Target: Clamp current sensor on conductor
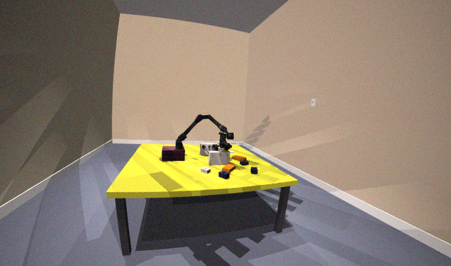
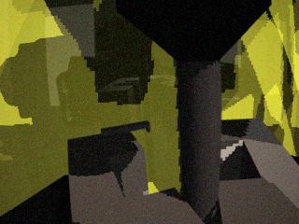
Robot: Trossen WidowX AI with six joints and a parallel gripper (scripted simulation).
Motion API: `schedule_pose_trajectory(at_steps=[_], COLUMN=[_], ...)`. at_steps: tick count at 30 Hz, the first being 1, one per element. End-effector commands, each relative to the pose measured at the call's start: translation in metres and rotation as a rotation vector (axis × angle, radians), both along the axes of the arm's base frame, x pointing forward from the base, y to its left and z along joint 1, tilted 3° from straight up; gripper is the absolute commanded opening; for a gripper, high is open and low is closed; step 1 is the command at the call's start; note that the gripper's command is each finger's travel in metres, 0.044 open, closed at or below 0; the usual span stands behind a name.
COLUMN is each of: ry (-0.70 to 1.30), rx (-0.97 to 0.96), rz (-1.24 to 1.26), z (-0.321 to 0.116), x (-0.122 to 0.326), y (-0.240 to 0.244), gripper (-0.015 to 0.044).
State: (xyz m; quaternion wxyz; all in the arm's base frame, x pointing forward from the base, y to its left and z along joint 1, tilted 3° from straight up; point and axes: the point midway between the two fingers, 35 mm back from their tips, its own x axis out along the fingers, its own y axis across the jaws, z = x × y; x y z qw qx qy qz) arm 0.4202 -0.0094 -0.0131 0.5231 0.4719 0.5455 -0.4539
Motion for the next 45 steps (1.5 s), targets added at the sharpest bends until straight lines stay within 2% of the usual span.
schedule_pose_trajectory(at_steps=[1, 6, 45], ry=[-0.003, -0.003, -0.003], rx=[0.000, 0.000, 0.000], rz=[0.000, 0.000, 0.000], z=[0.0007, 0.0007, 0.0007], x=[0.0009, 0.0009, 0.0009], y=[0.0000, 0.0000, 0.0000], gripper=[0.0129, 0.0000, 0.0000])
